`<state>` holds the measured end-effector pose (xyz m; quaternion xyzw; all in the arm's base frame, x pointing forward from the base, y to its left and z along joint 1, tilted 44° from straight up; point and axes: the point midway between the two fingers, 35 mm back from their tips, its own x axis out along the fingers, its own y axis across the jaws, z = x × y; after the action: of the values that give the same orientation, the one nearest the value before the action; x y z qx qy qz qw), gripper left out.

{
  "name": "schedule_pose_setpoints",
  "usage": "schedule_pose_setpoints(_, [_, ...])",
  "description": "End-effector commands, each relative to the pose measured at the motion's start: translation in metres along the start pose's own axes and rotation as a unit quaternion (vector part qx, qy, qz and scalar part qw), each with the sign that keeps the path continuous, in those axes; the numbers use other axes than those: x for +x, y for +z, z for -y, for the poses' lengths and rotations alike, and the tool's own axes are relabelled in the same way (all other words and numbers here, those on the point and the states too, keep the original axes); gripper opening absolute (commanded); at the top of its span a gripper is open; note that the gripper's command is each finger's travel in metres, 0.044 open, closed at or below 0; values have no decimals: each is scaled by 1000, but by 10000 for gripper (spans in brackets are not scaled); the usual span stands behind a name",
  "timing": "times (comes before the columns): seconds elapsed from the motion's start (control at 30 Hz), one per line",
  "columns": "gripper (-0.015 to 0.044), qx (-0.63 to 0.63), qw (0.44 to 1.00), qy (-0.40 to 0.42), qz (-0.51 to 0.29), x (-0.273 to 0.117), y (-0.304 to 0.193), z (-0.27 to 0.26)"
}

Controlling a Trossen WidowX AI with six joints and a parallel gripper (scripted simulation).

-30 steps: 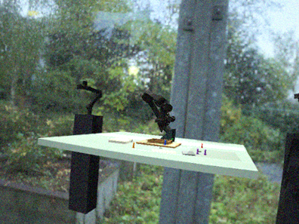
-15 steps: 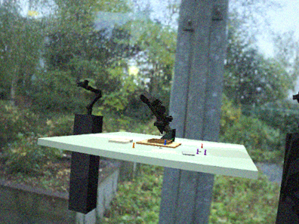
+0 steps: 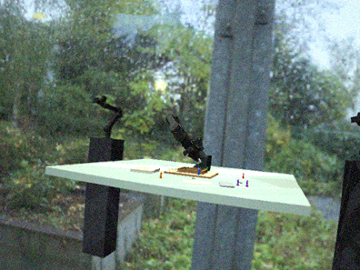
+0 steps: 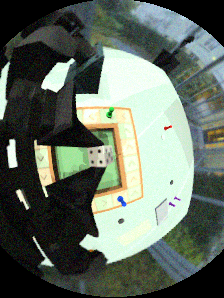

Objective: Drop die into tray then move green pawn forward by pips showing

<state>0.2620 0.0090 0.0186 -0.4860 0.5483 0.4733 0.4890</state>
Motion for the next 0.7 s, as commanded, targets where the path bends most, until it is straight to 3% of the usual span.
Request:
schedule_pose_setpoints(0.0, [0, -11, 998, -26, 64, -1, 0, -1])
schedule_pose_setpoints(0.17, [0, -15, 996, -36, 85, -4, 0, 0])
schedule_pose_setpoints(0.37, [0, -15, 996, -37, 85, -53, 3, 9])
schedule_pose_setpoints(0.67, [0, -15, 996, -37, 85, -53, 3, 8])
